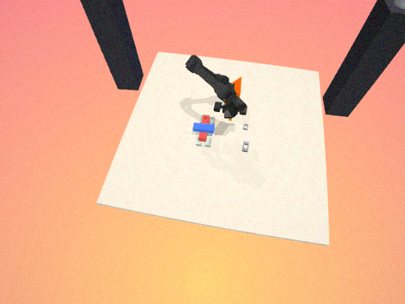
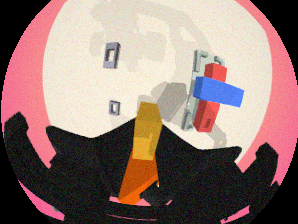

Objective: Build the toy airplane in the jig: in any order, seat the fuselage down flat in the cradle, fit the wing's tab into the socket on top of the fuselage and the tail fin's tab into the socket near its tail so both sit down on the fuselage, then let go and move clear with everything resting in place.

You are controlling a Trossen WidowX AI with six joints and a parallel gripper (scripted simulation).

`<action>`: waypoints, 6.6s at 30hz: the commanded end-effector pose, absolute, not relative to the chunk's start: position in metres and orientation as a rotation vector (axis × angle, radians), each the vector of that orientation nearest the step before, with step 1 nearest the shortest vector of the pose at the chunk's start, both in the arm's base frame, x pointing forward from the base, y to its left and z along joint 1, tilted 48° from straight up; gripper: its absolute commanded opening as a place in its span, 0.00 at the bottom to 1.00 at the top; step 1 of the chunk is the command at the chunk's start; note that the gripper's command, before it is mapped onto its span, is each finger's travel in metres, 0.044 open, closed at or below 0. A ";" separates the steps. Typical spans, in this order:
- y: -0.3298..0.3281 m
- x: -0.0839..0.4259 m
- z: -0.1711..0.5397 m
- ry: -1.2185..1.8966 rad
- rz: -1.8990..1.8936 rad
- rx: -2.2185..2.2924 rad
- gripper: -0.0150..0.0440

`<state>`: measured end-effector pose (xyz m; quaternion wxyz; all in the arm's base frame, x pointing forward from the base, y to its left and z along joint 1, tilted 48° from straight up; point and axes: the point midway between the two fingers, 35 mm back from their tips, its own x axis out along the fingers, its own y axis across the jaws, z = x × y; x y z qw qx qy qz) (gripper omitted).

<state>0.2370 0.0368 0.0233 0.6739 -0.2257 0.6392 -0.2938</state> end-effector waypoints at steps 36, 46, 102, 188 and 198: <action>-0.068 0.210 0.090 1.444 -0.655 -0.595 0.25; -0.091 0.193 0.103 1.452 -0.672 -0.624 0.25; -0.119 0.187 0.090 1.456 -0.678 -0.633 0.37; -0.057 0.190 0.140 1.458 -0.677 -0.633 0.69; -0.058 0.189 0.141 1.458 -0.677 -0.633 0.69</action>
